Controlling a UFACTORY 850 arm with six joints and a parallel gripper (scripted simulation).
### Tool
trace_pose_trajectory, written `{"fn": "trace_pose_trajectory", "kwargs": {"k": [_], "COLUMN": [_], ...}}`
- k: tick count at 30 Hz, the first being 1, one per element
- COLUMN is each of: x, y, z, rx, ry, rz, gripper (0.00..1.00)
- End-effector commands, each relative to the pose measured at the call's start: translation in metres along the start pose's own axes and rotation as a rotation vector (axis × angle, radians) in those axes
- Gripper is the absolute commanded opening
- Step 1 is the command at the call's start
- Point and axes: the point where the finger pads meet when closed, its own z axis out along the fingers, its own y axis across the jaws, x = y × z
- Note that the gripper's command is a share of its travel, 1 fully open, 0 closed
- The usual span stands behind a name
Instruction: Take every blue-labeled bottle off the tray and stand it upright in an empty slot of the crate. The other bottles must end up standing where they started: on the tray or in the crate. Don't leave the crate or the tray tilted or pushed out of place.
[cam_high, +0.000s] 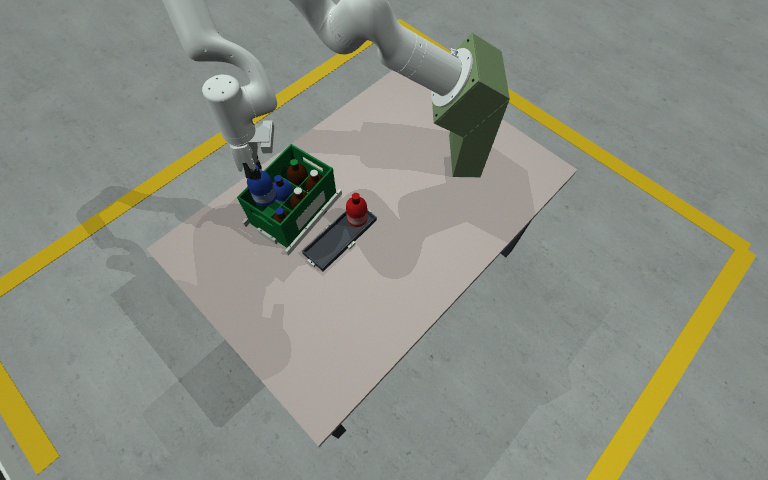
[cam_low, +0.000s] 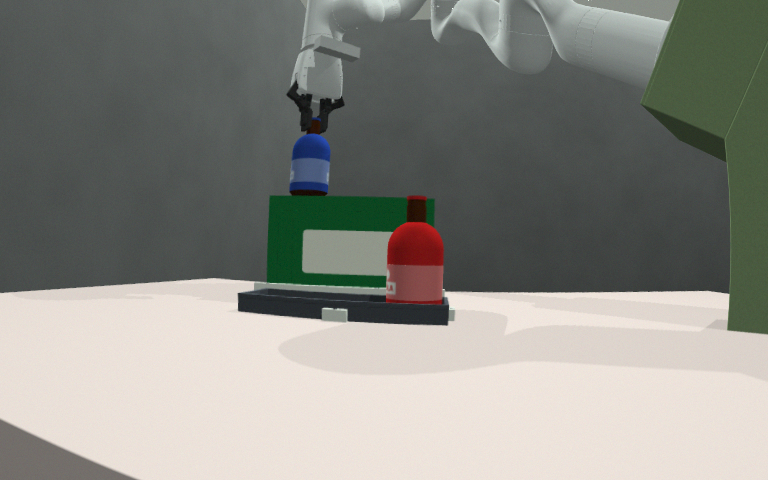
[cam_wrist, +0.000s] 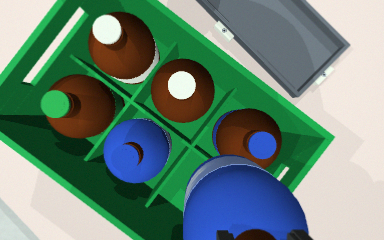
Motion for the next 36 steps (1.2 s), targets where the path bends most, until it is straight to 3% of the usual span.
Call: {"fn": "trace_pose_trajectory", "kwargs": {"k": [1,36], "x": [-0.006,-0.029], "y": [-0.004,-0.02], "z": [0.0,0.0], "rx": [-0.001,-0.001], "ry": [0.0,0.0], "rz": [0.0,0.0], "gripper": [0.0,0.0]}}
